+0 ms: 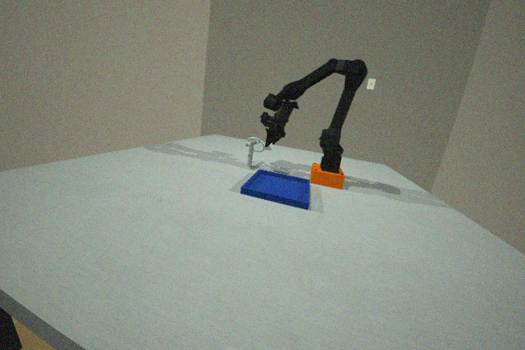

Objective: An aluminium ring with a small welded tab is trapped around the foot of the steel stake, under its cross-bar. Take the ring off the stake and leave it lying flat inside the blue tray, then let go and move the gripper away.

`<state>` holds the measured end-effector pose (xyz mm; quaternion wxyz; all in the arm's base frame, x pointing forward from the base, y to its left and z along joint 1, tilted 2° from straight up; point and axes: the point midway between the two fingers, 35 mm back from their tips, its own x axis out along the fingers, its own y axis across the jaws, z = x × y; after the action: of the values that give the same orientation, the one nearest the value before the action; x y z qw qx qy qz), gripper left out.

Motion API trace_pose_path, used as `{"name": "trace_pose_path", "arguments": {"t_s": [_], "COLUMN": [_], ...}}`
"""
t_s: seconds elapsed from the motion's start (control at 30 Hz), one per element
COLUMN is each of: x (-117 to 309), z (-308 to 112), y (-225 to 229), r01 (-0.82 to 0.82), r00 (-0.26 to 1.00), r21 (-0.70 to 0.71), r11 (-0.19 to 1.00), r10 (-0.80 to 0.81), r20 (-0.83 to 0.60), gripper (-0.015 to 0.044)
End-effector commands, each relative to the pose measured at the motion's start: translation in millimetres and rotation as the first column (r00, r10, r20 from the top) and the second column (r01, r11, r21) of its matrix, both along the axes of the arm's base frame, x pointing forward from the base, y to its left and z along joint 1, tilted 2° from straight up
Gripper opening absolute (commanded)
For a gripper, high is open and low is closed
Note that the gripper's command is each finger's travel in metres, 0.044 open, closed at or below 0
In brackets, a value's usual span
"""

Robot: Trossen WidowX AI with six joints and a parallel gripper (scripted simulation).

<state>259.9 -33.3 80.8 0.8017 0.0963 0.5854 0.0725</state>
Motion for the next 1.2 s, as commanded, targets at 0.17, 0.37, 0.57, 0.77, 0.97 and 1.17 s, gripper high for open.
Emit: {"name": "trace_pose_path", "arguments": {"t_s": [0.17,0.37,0.57,0.77,0.97,1.17], "x": [0.9,0.5,0.3,0.0,-0.2,-0.5], "z": [5.3,8.1,10.6,13.2,13.2,13.1], "y": [-7.3,-11.8,-15.9,-19.9,-25.4,-31.5], "r01": [-0.003,-0.003,-0.003,-0.003,-0.003,-0.003], "r00": [1.0,1.0,1.0,1.0,1.0,1.0], "r21": [0.008,0.007,0.007,0.006,0.006,0.005], "r11": [1.0,1.0,1.0,1.0,1.0,1.0], "r10": [0.003,0.003,0.003,0.003,0.003,0.003], "r20": [0.005,0.005,0.005,0.005,0.005,0.005], "gripper": [0.0,0.0,0.0,0.0,0.0,0.0]}}
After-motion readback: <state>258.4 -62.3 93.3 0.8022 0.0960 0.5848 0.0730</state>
